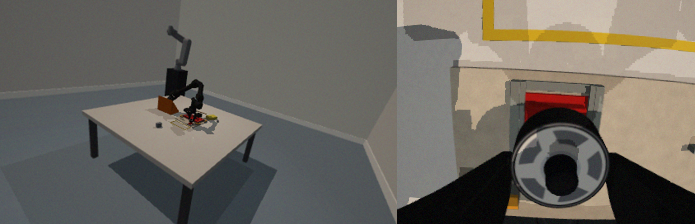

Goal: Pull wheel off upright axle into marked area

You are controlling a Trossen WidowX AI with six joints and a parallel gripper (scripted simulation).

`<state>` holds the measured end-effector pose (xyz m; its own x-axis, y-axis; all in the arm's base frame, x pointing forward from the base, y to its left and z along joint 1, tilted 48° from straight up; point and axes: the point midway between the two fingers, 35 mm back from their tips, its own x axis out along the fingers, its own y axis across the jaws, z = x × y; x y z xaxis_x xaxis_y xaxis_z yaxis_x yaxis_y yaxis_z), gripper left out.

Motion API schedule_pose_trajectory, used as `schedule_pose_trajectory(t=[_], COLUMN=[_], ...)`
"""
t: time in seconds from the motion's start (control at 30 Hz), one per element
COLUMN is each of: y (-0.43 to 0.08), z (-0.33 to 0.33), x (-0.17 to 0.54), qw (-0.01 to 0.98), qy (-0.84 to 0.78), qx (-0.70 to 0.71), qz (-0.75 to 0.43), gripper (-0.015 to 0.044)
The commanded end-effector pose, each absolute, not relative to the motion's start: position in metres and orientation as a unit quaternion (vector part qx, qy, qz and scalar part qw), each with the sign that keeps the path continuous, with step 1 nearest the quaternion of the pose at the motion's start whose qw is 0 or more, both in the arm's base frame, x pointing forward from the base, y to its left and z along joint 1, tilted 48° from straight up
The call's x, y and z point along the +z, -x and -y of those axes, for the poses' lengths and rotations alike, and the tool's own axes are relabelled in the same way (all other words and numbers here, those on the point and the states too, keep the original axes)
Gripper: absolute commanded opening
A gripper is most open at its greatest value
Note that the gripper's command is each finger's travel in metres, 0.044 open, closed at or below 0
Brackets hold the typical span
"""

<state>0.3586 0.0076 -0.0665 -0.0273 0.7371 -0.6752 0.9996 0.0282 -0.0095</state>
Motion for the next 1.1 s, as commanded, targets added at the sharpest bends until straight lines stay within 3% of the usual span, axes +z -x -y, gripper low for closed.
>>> schedule_pose_trajectory(t=[0.0, 1.07], y=[-0.3585, -0.3584], z=[0.0031, 0.0111], x=[-0.0599, -0.0529], qw=[0.254, 0.253], qy=[-0.655, -0.657], qx=[-0.259, -0.259], qz=[-0.663, -0.661], gripper=[0.0000, 0.0000])
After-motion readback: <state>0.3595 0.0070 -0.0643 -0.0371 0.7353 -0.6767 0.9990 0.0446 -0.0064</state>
